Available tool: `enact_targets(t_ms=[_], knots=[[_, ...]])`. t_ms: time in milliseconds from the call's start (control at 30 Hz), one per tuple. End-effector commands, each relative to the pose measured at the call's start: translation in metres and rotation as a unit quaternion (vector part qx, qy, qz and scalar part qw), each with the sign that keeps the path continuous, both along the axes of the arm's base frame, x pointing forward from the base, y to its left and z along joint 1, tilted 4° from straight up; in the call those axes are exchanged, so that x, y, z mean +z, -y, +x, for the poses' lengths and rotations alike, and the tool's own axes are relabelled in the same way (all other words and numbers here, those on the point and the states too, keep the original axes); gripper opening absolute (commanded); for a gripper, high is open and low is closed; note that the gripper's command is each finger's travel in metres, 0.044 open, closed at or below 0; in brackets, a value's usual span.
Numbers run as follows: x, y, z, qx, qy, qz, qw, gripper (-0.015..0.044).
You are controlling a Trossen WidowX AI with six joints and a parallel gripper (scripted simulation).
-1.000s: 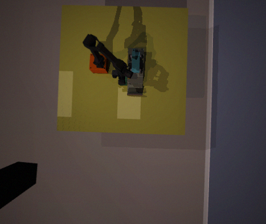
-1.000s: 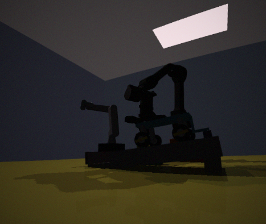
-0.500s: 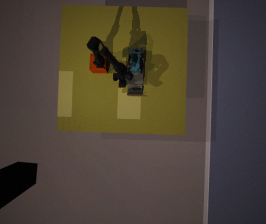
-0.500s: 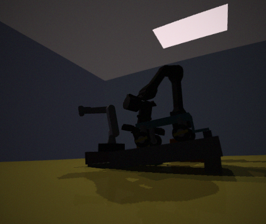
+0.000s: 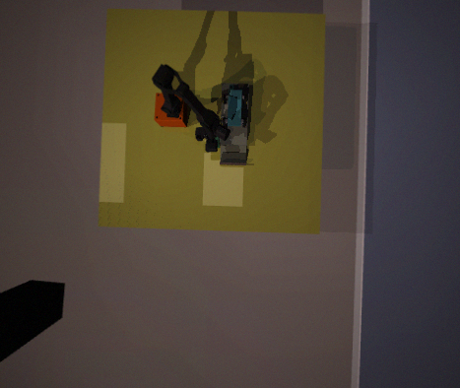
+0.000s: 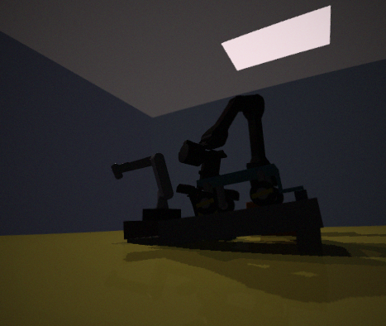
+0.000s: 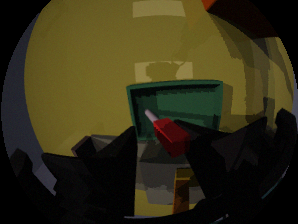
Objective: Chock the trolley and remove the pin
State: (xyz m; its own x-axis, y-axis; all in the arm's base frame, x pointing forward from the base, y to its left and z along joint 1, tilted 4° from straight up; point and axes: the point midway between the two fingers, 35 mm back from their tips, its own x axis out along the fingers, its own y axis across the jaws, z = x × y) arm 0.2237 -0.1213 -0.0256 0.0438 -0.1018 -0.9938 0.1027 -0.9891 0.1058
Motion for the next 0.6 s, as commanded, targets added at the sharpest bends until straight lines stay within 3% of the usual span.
enact_targets(t_ms=[0,567], knots=[[-0.001,-0.003,0.000,-0.002,0.000,-0.003,1.000,0.0190],[-0.006,-0.017,-0.001,-0.002,0.000,-0.002,1.000,0.0190]])
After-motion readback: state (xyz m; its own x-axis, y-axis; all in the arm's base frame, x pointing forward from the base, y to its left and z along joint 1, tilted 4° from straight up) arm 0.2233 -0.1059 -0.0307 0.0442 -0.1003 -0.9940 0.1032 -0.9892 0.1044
